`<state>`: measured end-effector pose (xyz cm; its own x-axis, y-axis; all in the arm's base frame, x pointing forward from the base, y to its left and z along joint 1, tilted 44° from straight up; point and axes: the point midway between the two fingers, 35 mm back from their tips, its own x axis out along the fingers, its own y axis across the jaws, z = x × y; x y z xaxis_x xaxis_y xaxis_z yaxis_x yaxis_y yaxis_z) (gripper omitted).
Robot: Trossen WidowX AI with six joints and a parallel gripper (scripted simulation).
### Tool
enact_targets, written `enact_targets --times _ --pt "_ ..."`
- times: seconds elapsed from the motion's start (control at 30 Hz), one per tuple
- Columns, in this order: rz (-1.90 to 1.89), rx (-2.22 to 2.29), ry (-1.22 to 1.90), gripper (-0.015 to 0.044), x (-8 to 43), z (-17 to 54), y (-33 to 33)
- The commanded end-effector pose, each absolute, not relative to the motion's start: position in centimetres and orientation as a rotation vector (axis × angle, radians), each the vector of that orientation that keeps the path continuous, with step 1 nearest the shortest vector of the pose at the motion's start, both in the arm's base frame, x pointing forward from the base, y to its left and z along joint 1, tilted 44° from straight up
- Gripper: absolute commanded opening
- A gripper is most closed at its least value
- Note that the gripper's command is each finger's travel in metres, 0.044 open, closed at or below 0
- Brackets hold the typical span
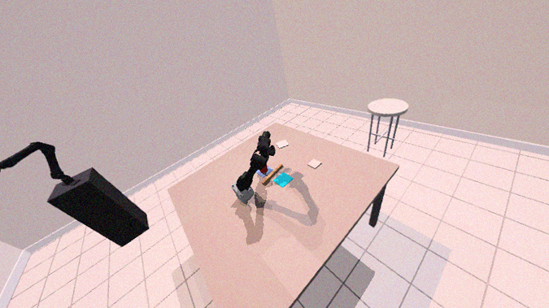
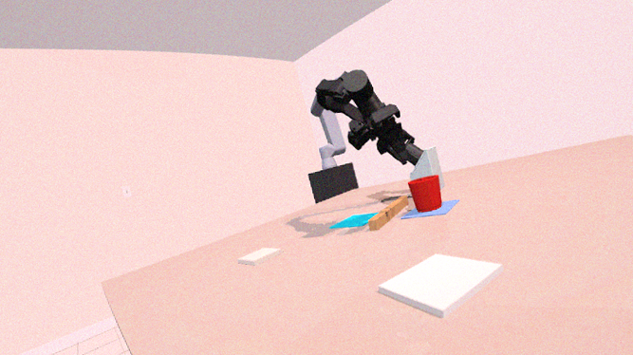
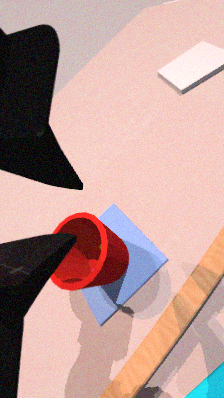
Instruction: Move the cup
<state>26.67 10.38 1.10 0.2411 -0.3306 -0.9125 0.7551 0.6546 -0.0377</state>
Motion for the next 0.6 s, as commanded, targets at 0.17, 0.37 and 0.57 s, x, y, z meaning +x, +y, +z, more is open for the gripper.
enact_targets --times 0.17,0.37,0.57 --pt "-1.157 0.229 0.918 0.0148 21.11 -1.85 9.55" --pt "-1.157 0.229 0.918 0.0148 20.98 -1.81 9.49" --pt "-1.157 0.229 0.918 0.0148 21.02 -1.93 9.39"
